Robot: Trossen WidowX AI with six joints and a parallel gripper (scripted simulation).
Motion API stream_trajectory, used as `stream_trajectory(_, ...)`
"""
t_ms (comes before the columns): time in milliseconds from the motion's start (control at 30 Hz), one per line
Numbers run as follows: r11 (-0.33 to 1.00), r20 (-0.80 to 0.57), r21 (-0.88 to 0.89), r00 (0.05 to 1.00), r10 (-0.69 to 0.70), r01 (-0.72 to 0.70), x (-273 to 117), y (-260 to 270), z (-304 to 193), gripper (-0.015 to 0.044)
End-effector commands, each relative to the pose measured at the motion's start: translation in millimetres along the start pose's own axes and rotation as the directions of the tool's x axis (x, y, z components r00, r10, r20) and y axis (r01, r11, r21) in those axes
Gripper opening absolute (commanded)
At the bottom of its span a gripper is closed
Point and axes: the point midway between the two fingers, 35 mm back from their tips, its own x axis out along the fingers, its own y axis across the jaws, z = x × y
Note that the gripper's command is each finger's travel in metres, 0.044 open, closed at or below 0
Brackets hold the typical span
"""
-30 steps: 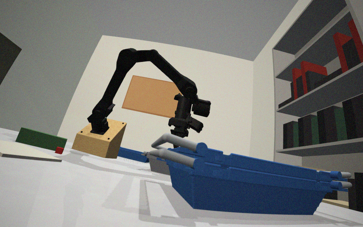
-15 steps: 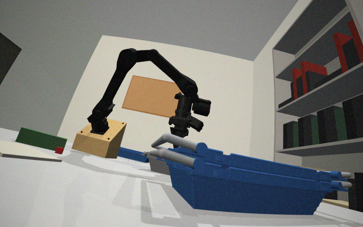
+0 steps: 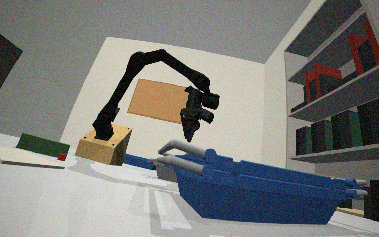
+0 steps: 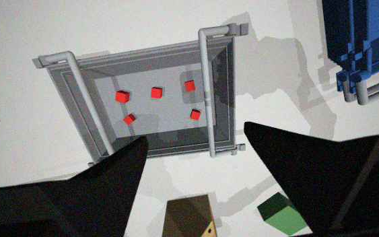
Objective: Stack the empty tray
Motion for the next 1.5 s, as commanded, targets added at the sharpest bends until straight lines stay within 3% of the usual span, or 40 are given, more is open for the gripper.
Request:
stream_trajectory(0,0.998,-0.007,-0.048,0.999,0.045,-0.045,-5.3,67.6,-22.8,0.044)
stream_trajectory(233,0.982,-0.02,-0.168,0.996,0.09,-0.092,-11.2,155.7,-74.3,0.044)
stream_trajectory(533,0.98,-0.042,-0.172,0.994,0.096,-0.102,-5.3,245.5,-161.9,0.044)
stream_trajectory(1000,0.992,-0.04,-0.124,0.999,-0.007,0.002,51.3,309.1,-331.6,0.044)
stream_trajectory(1467,0.993,-0.039,-0.116,0.999,-0.017,0.012,76.7,311.3,-340.7,0.044)
